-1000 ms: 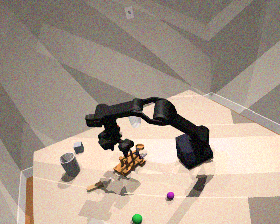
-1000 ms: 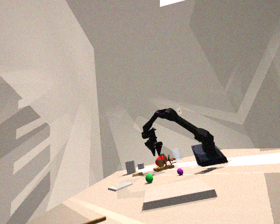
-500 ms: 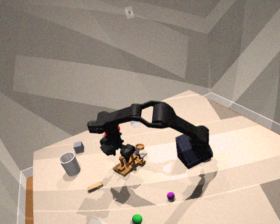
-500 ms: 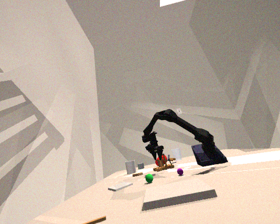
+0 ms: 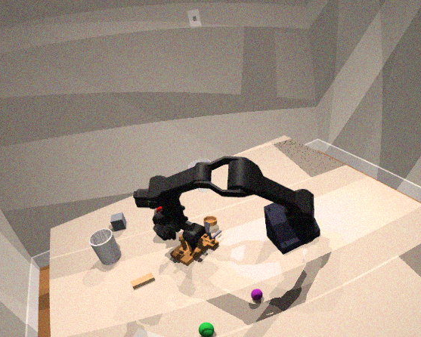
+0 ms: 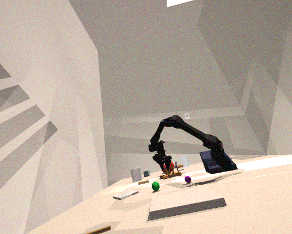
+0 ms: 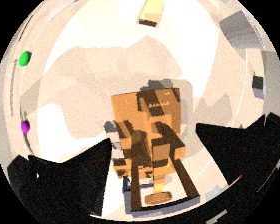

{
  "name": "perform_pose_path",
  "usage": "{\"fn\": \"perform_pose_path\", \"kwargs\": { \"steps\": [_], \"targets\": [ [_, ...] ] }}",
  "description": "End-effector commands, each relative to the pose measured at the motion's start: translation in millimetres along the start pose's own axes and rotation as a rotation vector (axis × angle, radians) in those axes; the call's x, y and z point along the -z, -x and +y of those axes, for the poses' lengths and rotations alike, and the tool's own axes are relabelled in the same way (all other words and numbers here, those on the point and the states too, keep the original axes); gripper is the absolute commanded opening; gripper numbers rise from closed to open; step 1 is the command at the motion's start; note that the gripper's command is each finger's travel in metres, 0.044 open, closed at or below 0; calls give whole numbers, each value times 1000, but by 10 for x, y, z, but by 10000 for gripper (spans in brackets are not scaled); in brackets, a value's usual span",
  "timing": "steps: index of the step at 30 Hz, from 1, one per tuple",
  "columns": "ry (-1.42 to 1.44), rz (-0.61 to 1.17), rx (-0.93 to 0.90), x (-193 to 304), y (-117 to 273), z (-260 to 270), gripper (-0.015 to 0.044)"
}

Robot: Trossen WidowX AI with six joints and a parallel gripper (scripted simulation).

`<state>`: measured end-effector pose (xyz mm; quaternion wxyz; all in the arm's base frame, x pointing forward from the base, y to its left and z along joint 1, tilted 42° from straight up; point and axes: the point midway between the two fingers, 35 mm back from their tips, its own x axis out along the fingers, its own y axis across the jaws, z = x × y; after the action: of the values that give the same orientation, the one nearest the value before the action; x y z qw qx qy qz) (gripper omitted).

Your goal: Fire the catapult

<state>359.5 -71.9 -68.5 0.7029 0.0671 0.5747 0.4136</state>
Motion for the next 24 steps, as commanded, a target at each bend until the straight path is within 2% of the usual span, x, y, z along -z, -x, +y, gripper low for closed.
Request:
{"fn": "perform_pose_path", "kwargs": {
  "steps": [1,8,19,24],
  "targets": [
    [-6,-2,-4,8,-62,10,440],
    [-6,-2,-4,11,-150,16,440],
    [0,0,-2,3,-122,9,151],
    [0,0,-2,3,-122,9,118]
  ]
}}
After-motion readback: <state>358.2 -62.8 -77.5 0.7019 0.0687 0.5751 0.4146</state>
